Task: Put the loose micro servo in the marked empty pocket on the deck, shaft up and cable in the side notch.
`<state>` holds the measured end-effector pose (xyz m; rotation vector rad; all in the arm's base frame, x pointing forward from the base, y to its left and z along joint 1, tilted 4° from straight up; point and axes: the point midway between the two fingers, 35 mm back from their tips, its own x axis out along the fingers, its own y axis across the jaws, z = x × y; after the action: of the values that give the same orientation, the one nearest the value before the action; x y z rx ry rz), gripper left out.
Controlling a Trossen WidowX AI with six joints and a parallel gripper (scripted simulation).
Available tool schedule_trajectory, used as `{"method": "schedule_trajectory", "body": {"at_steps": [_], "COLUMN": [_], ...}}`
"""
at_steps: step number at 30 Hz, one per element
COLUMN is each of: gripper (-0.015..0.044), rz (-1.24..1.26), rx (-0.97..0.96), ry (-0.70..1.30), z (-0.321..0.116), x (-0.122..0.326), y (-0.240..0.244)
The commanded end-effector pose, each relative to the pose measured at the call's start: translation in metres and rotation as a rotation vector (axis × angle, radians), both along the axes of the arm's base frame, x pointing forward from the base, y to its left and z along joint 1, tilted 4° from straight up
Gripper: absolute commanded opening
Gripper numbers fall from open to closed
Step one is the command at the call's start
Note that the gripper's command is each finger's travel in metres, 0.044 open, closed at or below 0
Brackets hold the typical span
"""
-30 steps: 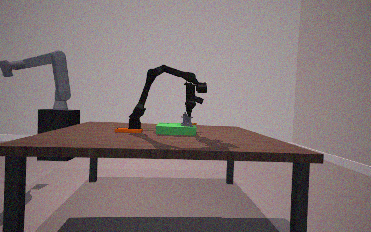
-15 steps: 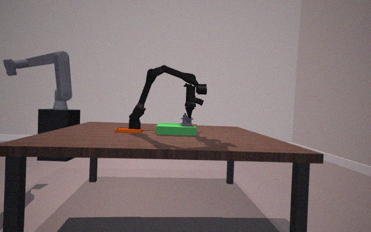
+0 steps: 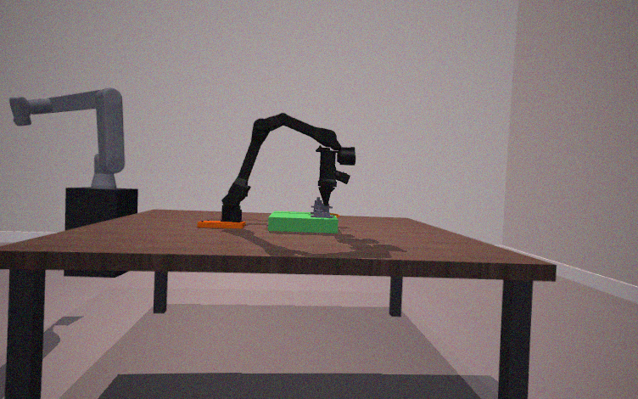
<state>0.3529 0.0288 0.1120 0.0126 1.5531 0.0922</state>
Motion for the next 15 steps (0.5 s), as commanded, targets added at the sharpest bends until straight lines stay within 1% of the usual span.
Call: {"method": "schedule_trajectory", "body": {"at_steps": [1,15], "gripper": [0.0000,0.0000], "rz": [-0.004,-0.004], "rx": [0.003,0.003], "ry": [0.002,0.002], "z": [-0.0038,-0.0132], "x": [-0.0004,-0.0003], "y": [0.0008,0.0015]}}
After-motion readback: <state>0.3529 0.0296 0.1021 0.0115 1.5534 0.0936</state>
